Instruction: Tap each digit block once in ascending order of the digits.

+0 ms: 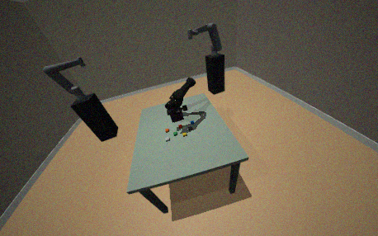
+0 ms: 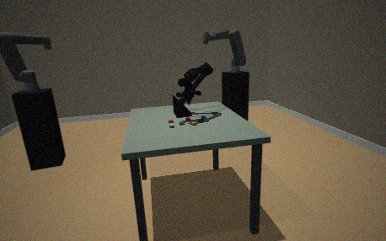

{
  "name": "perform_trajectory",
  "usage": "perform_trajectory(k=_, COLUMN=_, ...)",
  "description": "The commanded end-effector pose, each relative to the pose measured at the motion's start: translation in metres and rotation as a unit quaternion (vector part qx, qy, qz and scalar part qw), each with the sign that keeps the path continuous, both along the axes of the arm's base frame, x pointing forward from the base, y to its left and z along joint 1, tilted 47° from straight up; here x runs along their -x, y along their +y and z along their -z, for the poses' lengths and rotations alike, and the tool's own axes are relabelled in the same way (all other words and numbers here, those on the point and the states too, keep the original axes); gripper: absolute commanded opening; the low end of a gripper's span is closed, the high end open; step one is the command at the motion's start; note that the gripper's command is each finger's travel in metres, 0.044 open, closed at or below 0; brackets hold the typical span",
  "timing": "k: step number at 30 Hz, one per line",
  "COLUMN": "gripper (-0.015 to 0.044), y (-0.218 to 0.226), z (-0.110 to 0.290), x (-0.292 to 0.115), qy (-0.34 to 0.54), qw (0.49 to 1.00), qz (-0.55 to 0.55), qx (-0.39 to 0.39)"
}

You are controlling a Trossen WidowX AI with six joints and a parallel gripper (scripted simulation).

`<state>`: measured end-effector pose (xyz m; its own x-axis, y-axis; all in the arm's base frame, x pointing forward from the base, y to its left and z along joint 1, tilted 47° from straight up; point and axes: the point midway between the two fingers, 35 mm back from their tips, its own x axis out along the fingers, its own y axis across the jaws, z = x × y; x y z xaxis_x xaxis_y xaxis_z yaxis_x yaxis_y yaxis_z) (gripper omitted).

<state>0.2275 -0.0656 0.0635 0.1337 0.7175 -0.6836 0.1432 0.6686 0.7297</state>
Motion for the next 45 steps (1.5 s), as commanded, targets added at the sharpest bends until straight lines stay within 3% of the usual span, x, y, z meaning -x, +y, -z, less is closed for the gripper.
perform_trajectory(k=1, gripper=0.002, y=-0.002, z=0.008, x=0.002, qy=-0.001, qw=1.0, qz=-0.005, qx=0.001)
perform_trajectory(k=8, gripper=0.002, y=0.055, z=0.061, x=-0.008, qy=-0.002, qw=1.0, qz=-0.005, qx=0.0)
perform_trajectory(k=36, gripper=0.002, y=0.077, z=0.081, x=-0.011, qy=-0.002, qw=1.0, qz=-0.005, qx=-0.001)
perform_trajectory(k=45, gripper=0.002, y=0.057, z=0.062, x=-0.008, qy=-0.002, qw=1.0, qz=-0.005, qx=0.0)
